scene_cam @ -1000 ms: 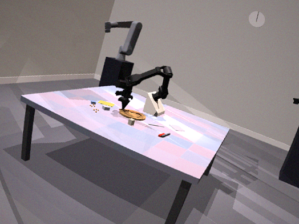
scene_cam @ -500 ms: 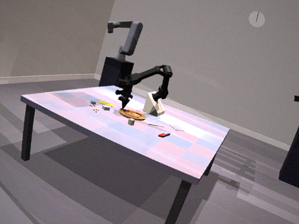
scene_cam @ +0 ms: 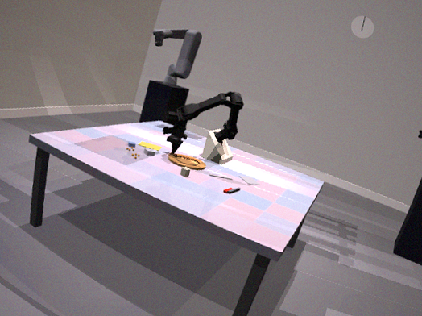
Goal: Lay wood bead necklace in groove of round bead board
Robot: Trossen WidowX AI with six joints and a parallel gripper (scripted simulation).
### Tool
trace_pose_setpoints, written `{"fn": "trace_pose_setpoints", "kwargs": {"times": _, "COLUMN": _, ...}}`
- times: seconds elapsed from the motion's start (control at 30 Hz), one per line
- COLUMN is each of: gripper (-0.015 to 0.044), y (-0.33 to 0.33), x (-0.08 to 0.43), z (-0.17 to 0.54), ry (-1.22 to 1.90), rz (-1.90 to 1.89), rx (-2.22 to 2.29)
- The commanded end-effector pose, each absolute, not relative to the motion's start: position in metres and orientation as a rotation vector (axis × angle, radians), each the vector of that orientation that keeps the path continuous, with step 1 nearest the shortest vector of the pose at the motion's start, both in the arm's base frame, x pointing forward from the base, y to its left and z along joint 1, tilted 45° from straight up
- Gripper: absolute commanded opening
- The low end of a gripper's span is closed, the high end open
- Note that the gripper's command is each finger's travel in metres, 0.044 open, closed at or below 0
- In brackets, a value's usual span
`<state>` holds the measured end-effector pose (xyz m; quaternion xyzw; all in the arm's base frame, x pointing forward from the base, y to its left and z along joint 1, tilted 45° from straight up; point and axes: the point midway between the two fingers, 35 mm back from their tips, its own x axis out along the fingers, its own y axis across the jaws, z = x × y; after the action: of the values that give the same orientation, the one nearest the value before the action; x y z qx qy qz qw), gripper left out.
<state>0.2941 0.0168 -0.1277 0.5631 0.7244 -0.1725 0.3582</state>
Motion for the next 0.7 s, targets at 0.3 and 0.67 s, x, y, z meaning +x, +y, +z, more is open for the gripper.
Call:
{"fn": "trace_pose_setpoints", "kwargs": {"times": 0.3, "gripper": 0.0394, "y": 0.016, "x": 0.2922, "z": -0.1264, "ry": 1.878, "rz": -0.451, "rx": 1.451}}
{"fn": "trace_pose_setpoints", "kwargs": {"times": 0.67, "gripper": 0.044, "y": 0.0161, "x": 0.2929, "z": -0.1262, "ry": 1.88, "rz": -0.452, "rx": 1.451}}
